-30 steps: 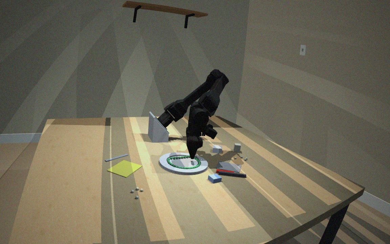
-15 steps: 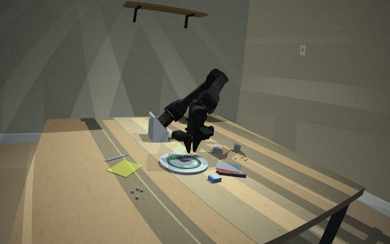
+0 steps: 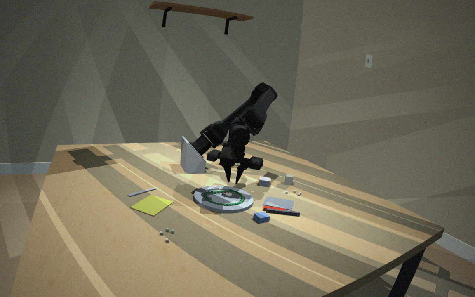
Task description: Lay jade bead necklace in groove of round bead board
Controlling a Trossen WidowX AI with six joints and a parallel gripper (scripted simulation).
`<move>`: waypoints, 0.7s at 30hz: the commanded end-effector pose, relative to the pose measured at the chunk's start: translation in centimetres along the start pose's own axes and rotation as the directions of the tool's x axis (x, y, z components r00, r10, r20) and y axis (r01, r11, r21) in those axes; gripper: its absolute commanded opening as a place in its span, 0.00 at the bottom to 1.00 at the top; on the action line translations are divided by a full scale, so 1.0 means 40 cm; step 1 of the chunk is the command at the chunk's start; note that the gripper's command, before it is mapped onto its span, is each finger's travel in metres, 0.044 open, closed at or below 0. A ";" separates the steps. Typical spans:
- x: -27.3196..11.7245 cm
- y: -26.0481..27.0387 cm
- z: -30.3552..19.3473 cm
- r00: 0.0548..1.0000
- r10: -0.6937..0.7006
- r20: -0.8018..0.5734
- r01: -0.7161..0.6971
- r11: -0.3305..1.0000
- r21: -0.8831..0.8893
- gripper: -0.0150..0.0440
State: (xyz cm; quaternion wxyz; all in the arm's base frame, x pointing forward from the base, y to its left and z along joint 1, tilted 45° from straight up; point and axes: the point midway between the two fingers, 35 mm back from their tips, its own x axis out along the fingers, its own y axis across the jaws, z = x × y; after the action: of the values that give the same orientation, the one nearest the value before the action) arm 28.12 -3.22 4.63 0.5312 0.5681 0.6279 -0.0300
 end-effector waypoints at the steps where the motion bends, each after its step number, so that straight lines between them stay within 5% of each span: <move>1: -0.022 -0.006 0.017 1.000 -0.010 0.007 0.004 0.816 0.579 0.46; 21: -0.001 0.001 0.021 1.000 -0.005 0.020 -0.007 0.823 0.568 0.46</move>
State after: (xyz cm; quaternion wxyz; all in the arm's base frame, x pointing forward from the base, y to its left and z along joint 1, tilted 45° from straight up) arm 28.65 -3.64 4.22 0.3438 0.6997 0.5858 -0.2214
